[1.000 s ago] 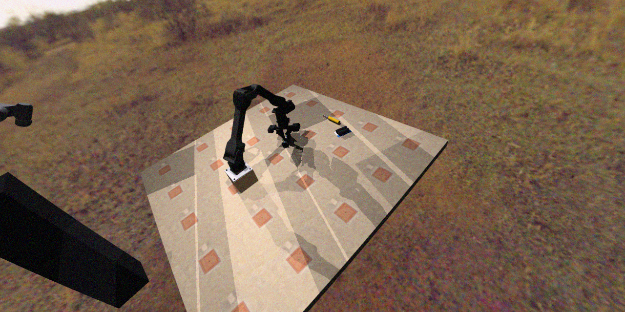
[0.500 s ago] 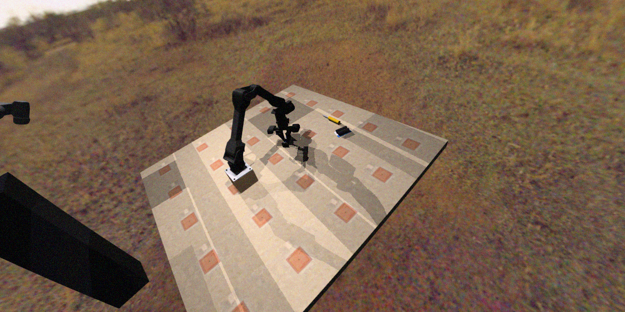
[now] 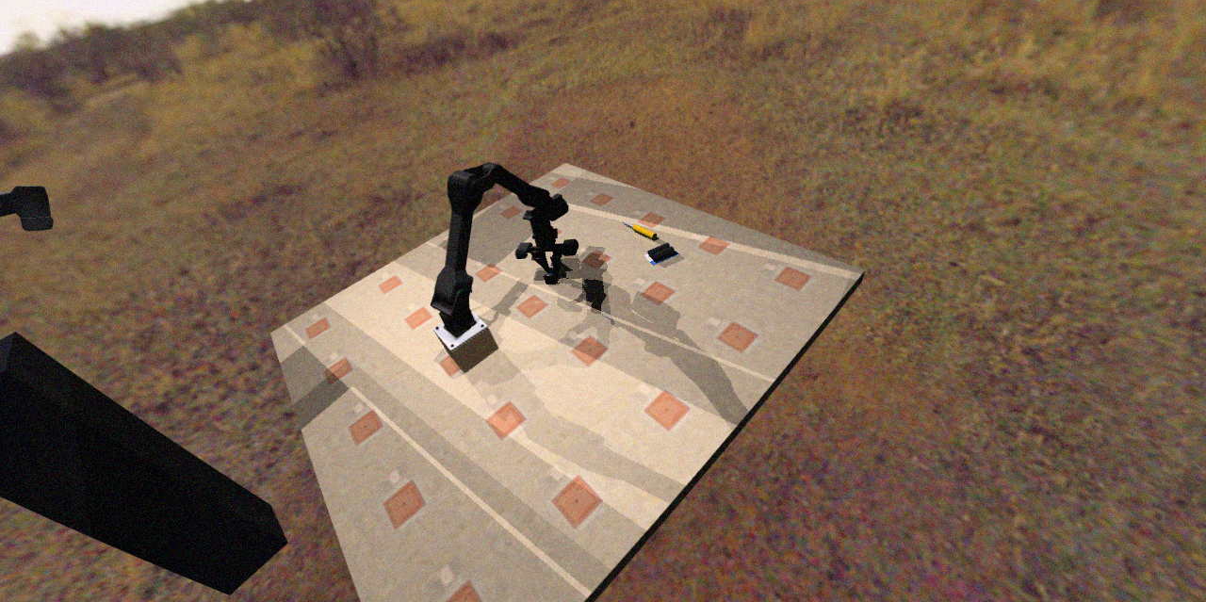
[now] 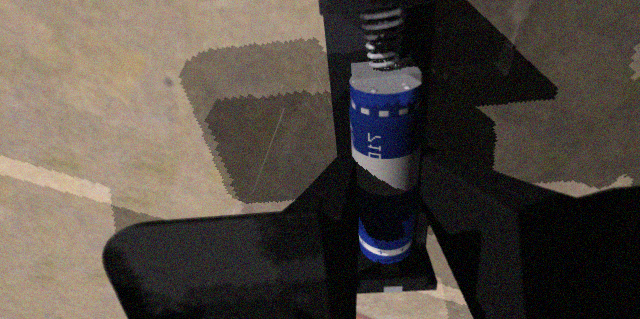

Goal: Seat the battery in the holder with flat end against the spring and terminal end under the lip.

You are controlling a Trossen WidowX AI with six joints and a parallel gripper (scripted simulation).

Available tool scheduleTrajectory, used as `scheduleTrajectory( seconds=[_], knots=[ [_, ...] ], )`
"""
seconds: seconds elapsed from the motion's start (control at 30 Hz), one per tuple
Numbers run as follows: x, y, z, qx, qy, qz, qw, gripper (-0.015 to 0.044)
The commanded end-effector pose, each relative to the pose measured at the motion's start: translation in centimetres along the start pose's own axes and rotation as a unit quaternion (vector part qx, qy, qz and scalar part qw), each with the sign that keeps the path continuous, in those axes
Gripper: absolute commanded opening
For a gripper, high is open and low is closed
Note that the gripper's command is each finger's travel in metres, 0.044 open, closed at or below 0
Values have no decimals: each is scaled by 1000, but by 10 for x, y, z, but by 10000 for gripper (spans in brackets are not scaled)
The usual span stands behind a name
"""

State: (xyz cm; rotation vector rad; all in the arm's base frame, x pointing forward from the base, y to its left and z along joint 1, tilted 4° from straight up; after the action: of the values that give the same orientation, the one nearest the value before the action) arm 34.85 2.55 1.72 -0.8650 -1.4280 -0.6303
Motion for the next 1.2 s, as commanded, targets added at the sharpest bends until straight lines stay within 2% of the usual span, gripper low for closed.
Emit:
scheduleTrajectory(
  seconds=[0.0,0.7,0.77,0.93,1.03,1.17],
  knots=[
    [0,-1,0,3,0,1,1000,167],
    [14,-3,1,0,1,1,1000,167],
    [19,-3,0,1,2,4,1000,219],
    [78,-13,1,0,1,1,1000,351],
    [86,-15,2,0,1,1,1000,429],
    [86,-16,2,0,1,1,1000,440]
  ],
)
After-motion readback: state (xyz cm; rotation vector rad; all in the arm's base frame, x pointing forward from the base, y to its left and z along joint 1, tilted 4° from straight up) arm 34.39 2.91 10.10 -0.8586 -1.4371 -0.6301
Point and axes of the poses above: the point midway between the two fingers, 35 mm back from their tips, its own x axis back along the fingers, its own z axis across the jaws, y = z × x, the point moved 5 cm from there along x, back along the fingers, and after that the axes turned 2 degrees about x, right-handed, at the moved point
